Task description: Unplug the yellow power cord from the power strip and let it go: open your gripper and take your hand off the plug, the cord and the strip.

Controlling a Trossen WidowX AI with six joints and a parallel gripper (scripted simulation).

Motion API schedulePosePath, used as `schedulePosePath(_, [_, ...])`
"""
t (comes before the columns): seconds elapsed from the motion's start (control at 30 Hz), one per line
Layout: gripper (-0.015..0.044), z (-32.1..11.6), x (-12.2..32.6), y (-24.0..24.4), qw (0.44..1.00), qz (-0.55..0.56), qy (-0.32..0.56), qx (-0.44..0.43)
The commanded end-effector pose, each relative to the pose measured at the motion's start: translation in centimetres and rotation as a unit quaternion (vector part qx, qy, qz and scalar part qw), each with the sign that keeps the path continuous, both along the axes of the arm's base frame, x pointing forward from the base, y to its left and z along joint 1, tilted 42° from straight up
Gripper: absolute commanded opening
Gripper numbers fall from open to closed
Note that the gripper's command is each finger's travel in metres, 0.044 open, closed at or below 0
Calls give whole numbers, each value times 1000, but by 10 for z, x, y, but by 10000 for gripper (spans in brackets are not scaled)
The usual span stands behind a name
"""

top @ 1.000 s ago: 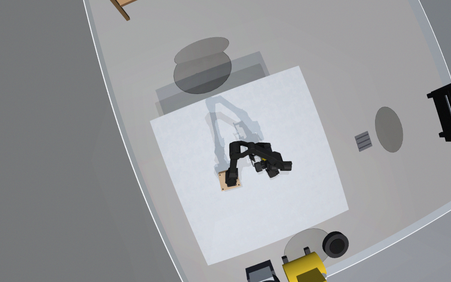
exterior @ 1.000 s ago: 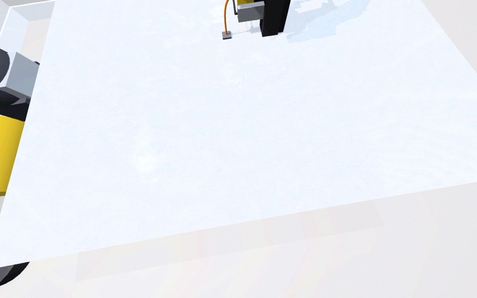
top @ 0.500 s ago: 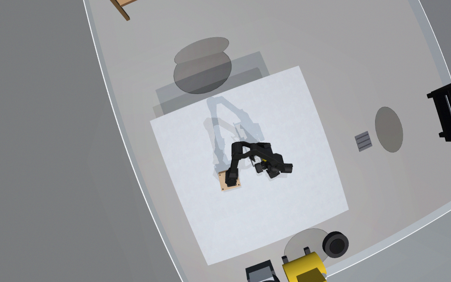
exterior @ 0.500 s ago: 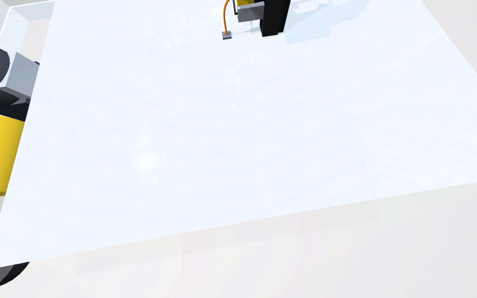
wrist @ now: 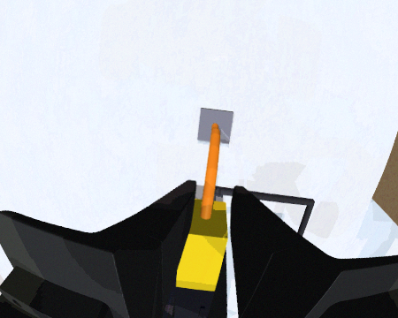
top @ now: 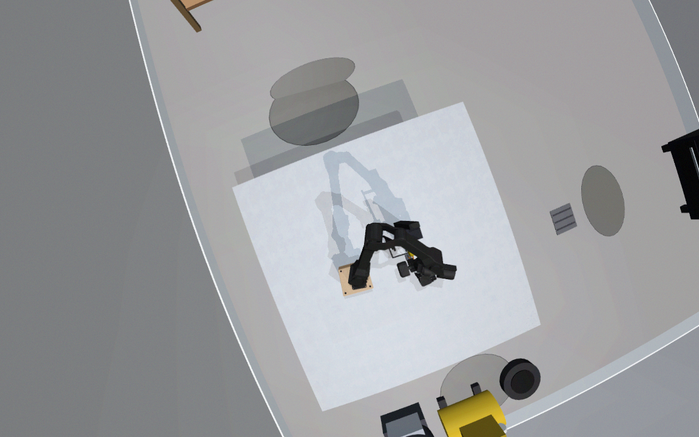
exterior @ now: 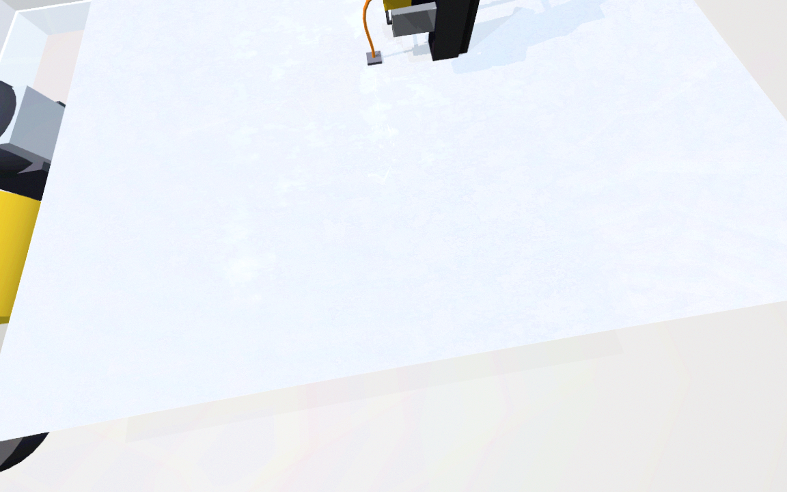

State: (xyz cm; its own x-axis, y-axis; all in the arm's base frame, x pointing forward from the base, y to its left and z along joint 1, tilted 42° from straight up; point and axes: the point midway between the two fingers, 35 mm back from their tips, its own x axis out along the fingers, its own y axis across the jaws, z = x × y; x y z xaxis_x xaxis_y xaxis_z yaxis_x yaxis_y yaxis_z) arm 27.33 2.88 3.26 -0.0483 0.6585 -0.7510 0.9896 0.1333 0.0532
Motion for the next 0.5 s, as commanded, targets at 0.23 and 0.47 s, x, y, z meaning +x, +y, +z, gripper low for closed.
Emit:
schedulePosePath(0.23, [160,2,0,4,1000,4,-2,3])
schedulePosePath(0.47, [160,3,0,2,1000,3,-1,3])
